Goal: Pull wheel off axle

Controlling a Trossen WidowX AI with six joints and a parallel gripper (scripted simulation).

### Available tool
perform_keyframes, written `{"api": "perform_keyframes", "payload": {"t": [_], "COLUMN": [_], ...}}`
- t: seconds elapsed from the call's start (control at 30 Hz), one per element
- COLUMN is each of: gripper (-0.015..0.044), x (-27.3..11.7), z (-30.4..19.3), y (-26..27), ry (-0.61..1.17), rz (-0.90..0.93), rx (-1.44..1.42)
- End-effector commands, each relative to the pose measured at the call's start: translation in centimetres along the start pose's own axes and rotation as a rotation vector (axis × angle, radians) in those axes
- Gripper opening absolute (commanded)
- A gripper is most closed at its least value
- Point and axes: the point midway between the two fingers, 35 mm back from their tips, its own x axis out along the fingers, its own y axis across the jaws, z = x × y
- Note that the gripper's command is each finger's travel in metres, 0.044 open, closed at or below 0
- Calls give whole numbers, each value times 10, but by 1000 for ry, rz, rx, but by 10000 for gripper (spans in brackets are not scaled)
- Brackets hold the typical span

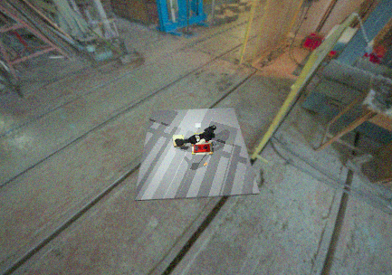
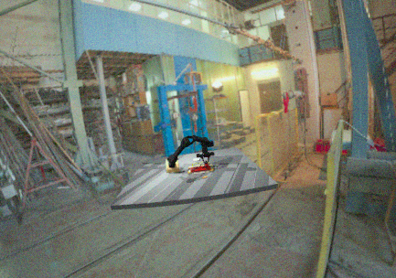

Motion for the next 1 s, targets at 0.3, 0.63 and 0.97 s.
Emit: {"api": "perform_keyframes", "payload": {"t": [0.3,0.63,0.97], "gripper": [0,0,0], "x": [-5,-9,-12], "z": [0,-1,-1], "y": [0,0,0], "ry": [2,2,2], "rz": [2,3,5], "rx": [3,2,1]}}
